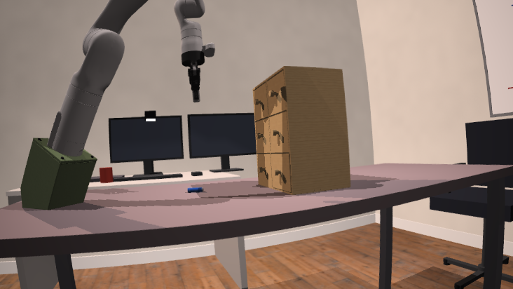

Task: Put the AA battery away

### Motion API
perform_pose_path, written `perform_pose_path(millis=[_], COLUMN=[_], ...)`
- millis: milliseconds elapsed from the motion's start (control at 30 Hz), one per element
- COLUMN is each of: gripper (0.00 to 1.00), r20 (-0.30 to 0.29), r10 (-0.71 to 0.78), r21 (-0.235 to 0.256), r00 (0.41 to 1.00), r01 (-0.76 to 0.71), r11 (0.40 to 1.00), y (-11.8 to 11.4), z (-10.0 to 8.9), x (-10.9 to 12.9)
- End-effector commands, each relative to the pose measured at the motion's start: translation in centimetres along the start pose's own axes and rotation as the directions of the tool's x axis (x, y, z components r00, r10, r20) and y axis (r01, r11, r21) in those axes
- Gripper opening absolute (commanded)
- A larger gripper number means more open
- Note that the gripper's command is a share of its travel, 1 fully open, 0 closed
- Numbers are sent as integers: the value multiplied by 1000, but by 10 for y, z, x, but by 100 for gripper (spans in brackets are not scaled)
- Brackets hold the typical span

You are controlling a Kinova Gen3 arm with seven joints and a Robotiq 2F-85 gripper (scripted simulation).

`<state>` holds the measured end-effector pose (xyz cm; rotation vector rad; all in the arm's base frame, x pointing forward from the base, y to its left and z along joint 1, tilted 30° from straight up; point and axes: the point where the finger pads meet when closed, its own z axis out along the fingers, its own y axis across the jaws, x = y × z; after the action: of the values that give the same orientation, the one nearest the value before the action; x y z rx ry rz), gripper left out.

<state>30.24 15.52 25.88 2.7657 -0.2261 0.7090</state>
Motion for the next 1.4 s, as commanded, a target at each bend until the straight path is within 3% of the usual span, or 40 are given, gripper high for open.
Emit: perform_pose_path(millis=[0,1067,1367], gripper=[0,0,0], r20=[55,55,31], r10=[-15,-70,-70], r21=[6,9,9], r00=[998,996,997], r01=[14,70,69], r11=[1000,998,998], y=[11,14,14], z=[5,4,8], x=[6,7,10])
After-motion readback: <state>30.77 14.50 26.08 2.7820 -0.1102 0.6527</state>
